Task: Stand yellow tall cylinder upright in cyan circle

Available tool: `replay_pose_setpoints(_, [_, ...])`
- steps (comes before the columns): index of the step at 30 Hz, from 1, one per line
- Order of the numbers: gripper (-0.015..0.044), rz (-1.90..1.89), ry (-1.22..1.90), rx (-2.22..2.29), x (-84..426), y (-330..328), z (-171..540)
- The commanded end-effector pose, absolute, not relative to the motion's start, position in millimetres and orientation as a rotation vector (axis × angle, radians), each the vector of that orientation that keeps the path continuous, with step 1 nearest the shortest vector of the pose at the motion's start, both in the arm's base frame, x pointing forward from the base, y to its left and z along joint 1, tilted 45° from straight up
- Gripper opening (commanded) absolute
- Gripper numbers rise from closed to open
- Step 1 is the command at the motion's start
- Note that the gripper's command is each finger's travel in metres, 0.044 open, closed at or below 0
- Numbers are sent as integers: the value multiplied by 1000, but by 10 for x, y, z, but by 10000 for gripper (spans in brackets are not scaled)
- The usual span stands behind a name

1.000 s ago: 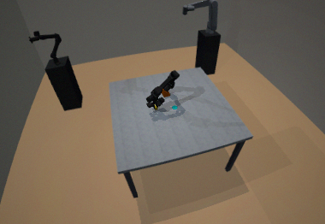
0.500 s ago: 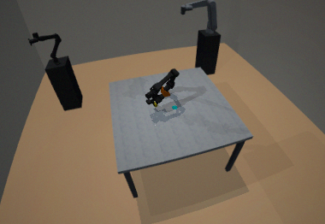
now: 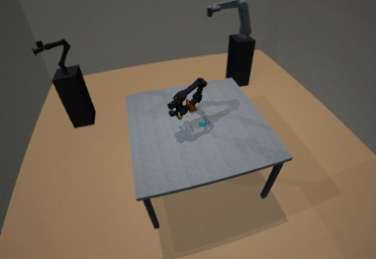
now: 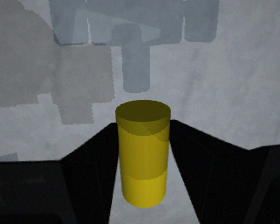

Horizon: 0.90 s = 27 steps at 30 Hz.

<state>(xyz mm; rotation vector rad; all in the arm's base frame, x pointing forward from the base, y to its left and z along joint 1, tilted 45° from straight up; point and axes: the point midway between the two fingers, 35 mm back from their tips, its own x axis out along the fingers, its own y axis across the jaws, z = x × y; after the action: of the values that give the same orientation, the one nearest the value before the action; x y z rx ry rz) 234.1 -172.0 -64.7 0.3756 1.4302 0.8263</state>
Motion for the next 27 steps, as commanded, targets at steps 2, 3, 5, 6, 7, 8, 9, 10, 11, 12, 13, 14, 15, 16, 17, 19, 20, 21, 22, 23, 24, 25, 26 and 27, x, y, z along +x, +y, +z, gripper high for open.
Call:
replay_pose_setpoints(2, [105, 823, 1436, 371, 2350, -1755, -578])
replay_pose_setpoints(3, [105, 817, 1440, 377, 2360, -1742, -557])
replay_pose_setpoints(5, [105, 802, 1449, 393, 2383, -1709, -504])
replay_pose_setpoints(6, [105, 794, 1454, 400, 2394, -1692, -477])
replay_pose_setpoints(7, [105, 787, 1459, 408, 2405, -1675, -451])
replay_pose_setpoints(8, [105, 779, 1464, 415, 2416, -1658, -425])
replay_pose_setpoints(9, [105, 772, 1468, 423, 2426, -1641, -399])
replay_pose_setpoints(10, [105, 764, 1473, 430, 2436, -1623, -373])
replay_pose_setpoints(11, [105, 756, 1477, 438, 2446, -1605, -347])
replay_pose_setpoints(12, [105, 749, 1482, 446, 2456, -1587, -321])
replay_pose_setpoints(13, [105, 741, 1486, 453, 2465, -1569, -295])
replay_pose_setpoints(14, [105, 734, 1491, 461, 2475, -1551, -269])
replay_pose_setpoints(15, [105, 726, 1495, 469, 2484, -1532, -243])
replay_pose_setpoints(16, [105, 718, 1500, 476, 2492, -1514, -218])
replay_pose_setpoints(17, [105, 711, 1504, 484, 2501, -1495, -192])
replay_pose_setpoints(19, [105, 696, 1512, 499, 2516, -1456, -141])
replay_pose_setpoints(20, [105, 688, 1517, 507, 2524, -1437, -116])
replay_pose_setpoints(21, [105, 680, 1521, 515, 2531, -1417, -91])
replay_pose_setpoints(22, [105, 673, 1525, 523, 2538, -1398, -66])
replay_pose_setpoints(23, [105, 665, 1529, 530, 2545, -1378, -40])
replay_pose_setpoints(24, [105, 658, 1533, 538, 2551, -1358, -16])
replay_pose_setpoints(25, [105, 650, 1537, 546, 2557, -1338, 9])
replay_pose_setpoints(26, [105, 642, 1541, 554, 2563, -1317, 34])
replay_pose_setpoints(27, [105, 635, 1545, 561, 2569, -1297, 59])
